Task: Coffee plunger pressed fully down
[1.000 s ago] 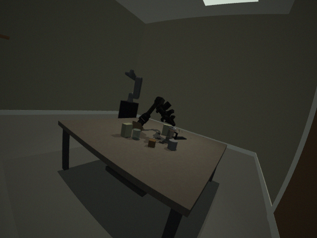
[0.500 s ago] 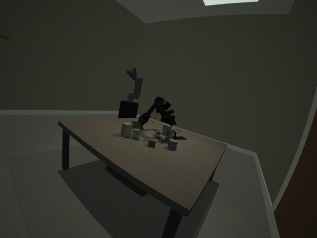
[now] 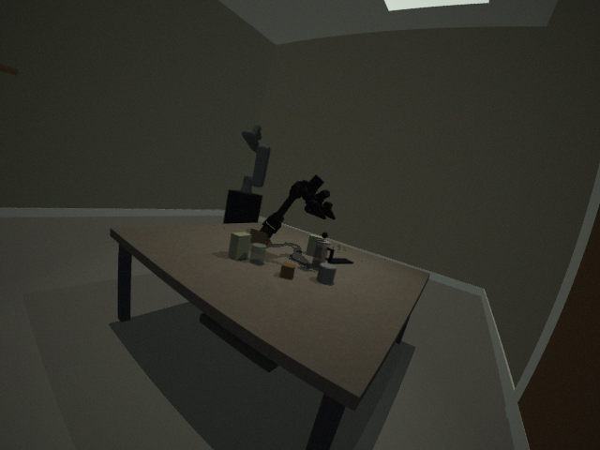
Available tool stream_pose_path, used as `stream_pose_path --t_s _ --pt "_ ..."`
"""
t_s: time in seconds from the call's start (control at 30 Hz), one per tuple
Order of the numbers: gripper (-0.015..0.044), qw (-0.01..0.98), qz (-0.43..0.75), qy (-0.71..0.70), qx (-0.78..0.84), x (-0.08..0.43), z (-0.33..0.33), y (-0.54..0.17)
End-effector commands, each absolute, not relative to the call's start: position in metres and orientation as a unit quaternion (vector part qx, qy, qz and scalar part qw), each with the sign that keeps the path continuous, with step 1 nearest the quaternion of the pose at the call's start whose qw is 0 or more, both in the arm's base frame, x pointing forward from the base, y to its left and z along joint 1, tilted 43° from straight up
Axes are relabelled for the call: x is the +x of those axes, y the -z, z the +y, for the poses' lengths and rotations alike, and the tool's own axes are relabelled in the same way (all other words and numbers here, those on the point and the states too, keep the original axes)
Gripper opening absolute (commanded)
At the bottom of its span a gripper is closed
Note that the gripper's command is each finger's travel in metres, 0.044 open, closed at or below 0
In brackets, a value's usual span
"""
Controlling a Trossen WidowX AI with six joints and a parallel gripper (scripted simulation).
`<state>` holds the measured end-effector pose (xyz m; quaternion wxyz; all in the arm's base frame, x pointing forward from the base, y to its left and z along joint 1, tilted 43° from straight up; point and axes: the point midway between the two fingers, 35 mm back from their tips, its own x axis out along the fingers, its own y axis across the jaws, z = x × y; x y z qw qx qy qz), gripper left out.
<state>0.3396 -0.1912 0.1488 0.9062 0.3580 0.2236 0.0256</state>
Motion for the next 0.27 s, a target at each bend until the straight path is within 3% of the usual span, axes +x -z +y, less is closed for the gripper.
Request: stream_pose_path --t_s 0.0,0.23 --pt "0.0440 0.903 0.229 -0.032 0.361 0.3357 -0.1896 -0.1510" --pt "0.0440 0.903 0.229 -0.032 0.361 0.3357 -0.1893 -0.1493"
